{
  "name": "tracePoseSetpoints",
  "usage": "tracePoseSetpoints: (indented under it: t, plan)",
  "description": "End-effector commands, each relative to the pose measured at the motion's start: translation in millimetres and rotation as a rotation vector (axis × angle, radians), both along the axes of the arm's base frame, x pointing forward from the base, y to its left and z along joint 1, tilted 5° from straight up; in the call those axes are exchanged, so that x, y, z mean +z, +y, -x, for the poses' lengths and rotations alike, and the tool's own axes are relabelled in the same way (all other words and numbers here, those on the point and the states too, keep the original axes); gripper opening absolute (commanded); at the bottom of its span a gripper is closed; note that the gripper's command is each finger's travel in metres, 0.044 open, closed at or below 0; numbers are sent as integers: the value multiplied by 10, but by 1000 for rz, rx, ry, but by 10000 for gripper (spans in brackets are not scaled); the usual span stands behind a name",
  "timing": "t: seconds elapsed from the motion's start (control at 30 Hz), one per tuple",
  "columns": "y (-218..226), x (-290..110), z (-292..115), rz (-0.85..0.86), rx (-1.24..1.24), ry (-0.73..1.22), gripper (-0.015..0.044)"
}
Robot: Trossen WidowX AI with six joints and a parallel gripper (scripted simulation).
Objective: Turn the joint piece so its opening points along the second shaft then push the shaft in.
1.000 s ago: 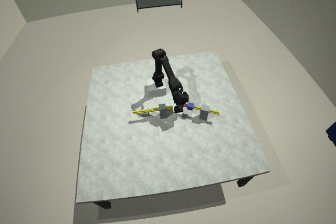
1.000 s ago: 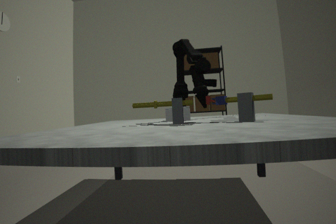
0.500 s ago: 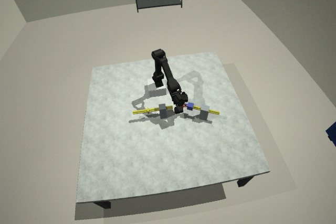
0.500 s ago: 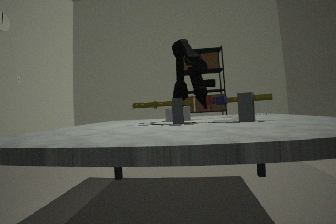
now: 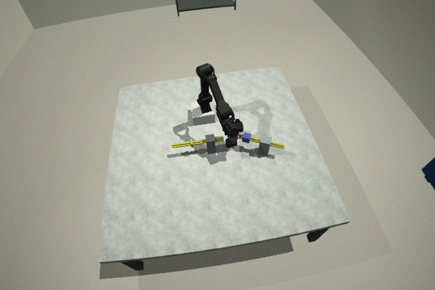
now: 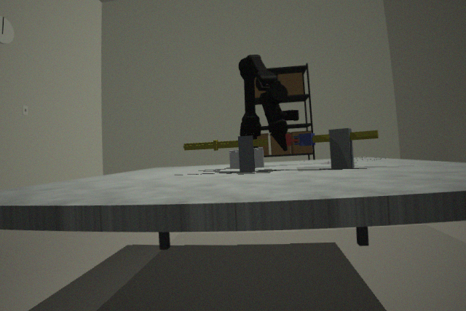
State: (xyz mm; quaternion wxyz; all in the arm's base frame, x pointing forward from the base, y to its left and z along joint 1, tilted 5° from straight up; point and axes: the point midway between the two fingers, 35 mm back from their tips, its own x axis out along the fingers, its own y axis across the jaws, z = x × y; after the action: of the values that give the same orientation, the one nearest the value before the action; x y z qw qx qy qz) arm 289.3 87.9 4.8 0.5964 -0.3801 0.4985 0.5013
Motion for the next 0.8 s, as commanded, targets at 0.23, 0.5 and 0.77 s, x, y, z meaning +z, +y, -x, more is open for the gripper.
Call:
tracePoseSetpoints:
  t: [0.23,0.5,0.77]
  plan:
    - [0,0,-1,-1,0,0,0]
    - [0,0,-1,-1,0,0,0]
    - [0,0,-1,-1,0,0,147]
